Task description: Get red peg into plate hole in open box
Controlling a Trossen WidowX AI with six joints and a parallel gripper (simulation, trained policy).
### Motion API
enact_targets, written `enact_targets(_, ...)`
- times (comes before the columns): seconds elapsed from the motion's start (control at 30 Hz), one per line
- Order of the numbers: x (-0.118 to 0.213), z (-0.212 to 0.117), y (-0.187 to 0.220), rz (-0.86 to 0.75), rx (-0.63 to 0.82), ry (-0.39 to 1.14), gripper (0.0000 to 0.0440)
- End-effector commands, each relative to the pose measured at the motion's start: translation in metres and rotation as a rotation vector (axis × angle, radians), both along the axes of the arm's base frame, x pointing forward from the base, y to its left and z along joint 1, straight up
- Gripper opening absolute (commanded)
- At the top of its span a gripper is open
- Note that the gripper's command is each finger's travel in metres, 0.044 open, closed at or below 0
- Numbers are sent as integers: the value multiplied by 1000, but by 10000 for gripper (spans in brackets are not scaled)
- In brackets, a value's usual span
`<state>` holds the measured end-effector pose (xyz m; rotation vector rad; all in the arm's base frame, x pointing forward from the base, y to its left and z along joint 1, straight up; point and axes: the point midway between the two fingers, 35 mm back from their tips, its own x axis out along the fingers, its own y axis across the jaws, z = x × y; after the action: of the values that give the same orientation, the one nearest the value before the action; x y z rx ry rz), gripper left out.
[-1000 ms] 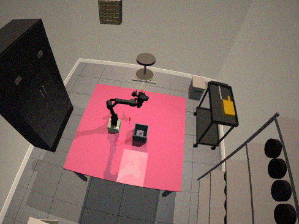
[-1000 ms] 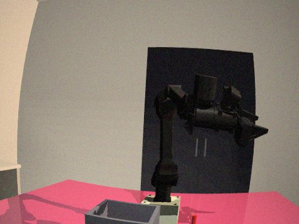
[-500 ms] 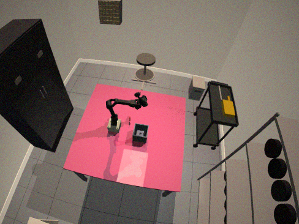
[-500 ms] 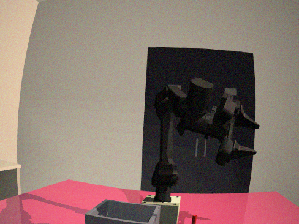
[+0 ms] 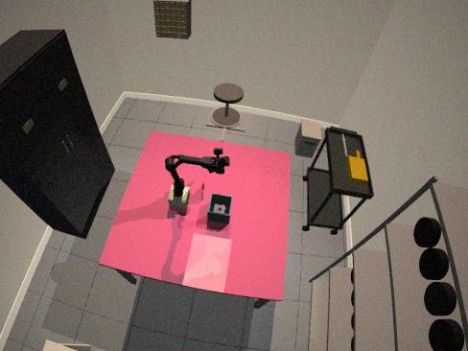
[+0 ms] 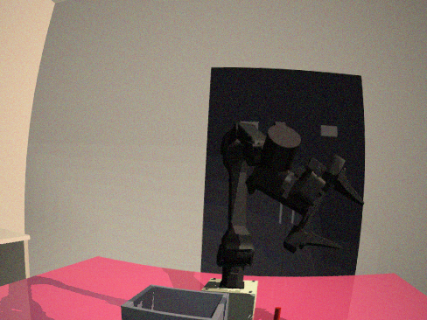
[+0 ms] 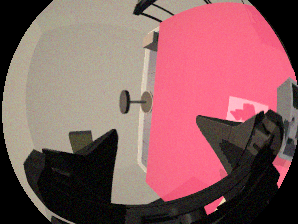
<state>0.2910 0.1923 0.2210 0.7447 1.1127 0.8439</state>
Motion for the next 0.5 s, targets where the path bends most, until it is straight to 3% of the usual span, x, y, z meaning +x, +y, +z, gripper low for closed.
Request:
enact_targets(0.0,-4,-9,-4,-42,-24,85,440)
enact_targets(0.47,-35,-51,-23,-251,-158,503,440)
